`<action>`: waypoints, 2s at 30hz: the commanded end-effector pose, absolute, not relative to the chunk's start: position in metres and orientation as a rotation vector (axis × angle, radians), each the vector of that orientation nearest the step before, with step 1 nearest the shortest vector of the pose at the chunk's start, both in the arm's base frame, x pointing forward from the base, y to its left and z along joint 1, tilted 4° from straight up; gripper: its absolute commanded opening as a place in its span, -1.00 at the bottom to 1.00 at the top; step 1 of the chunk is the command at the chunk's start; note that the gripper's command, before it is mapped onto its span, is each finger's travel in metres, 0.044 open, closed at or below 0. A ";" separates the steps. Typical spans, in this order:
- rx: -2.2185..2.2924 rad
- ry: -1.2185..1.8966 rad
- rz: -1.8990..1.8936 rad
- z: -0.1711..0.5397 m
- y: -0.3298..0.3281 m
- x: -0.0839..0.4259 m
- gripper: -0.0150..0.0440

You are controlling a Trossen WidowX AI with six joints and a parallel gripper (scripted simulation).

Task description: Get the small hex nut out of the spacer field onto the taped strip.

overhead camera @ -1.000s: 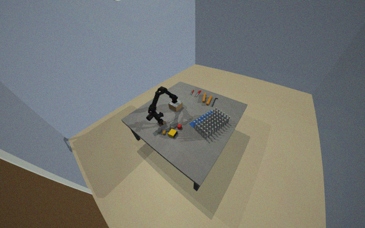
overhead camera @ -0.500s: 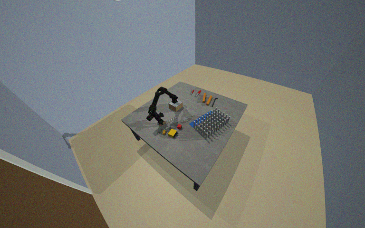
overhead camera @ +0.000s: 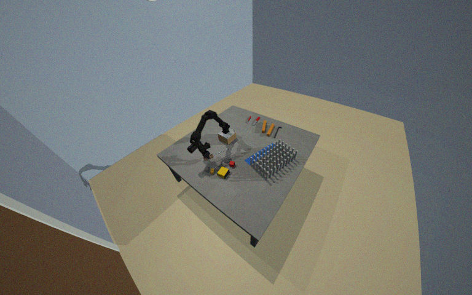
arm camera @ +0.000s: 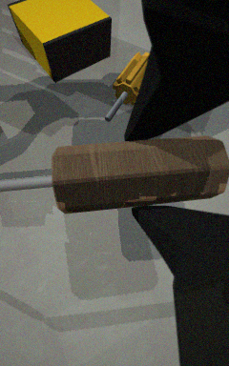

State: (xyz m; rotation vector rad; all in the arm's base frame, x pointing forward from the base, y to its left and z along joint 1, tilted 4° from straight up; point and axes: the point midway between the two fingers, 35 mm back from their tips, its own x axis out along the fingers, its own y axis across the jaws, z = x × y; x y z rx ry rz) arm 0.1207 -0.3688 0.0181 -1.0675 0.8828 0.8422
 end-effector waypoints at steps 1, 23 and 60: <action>-1.076 0.881 0.840 0.045 -0.372 0.120 -0.49; -1.000 0.910 0.872 0.142 -0.348 0.127 -0.49; -0.584 1.371 0.679 0.151 -0.207 0.252 -0.49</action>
